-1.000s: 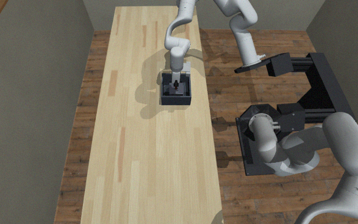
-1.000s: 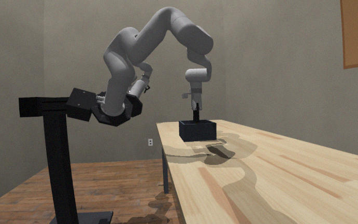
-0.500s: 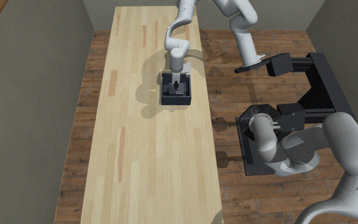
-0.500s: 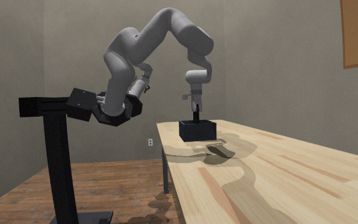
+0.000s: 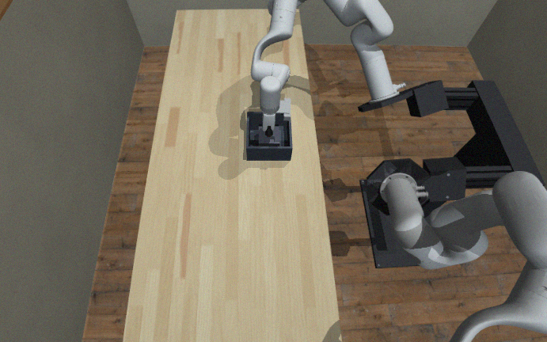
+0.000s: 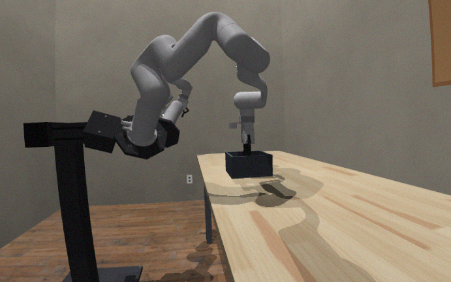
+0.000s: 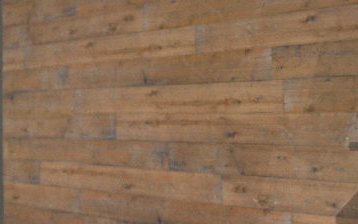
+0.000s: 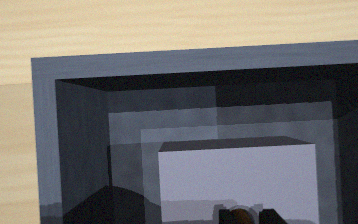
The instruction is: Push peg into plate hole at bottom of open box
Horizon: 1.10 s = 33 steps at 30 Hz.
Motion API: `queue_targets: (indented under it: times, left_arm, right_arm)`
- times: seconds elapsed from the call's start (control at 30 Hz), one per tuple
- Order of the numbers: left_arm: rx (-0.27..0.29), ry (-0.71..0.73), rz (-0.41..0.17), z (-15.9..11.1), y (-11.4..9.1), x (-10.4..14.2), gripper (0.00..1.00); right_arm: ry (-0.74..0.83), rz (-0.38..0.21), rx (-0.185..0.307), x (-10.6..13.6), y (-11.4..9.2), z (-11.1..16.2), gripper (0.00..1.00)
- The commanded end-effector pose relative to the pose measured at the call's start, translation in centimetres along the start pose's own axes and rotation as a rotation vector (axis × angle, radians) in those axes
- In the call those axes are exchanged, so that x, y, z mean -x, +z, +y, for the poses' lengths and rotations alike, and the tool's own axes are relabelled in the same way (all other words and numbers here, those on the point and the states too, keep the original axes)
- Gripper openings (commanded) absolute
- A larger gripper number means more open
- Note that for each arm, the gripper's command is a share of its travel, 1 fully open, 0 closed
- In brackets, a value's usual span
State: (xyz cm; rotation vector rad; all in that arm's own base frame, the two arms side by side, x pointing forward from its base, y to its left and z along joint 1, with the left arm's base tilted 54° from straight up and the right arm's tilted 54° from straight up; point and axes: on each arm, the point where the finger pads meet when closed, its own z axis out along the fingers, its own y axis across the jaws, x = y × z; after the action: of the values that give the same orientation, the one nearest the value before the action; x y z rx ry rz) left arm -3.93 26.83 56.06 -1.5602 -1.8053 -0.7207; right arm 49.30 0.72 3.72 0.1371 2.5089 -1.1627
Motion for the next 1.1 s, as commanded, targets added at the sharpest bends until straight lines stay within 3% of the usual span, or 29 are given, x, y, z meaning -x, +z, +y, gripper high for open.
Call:
queue_targets:
  times: [0.0,0.83,0.87,1.07]
  left_arm:
    - [0.001,-0.002,0.003,-0.04,-0.14,-0.07,1.00]
    - [0.001,-0.002,0.003,-0.04,-0.14,-0.07,1.00]
    - [0.001,-0.002,0.003,-0.04,-0.14,-0.07,1.00]
    - [0.001,-0.002,0.003,-0.04,-0.14,-0.07,1.00]
  right_arm:
    - [-0.001,-0.004,0.005,0.13,0.04,0.21,0.00]
    - [-0.001,-0.004,0.005,0.13,0.74,0.21,0.00]
    - [-0.001,-0.004,0.005,0.13,0.74,0.21,0.29]
    - [-0.001,-0.004,0.005,0.13,0.74,0.21,0.29]
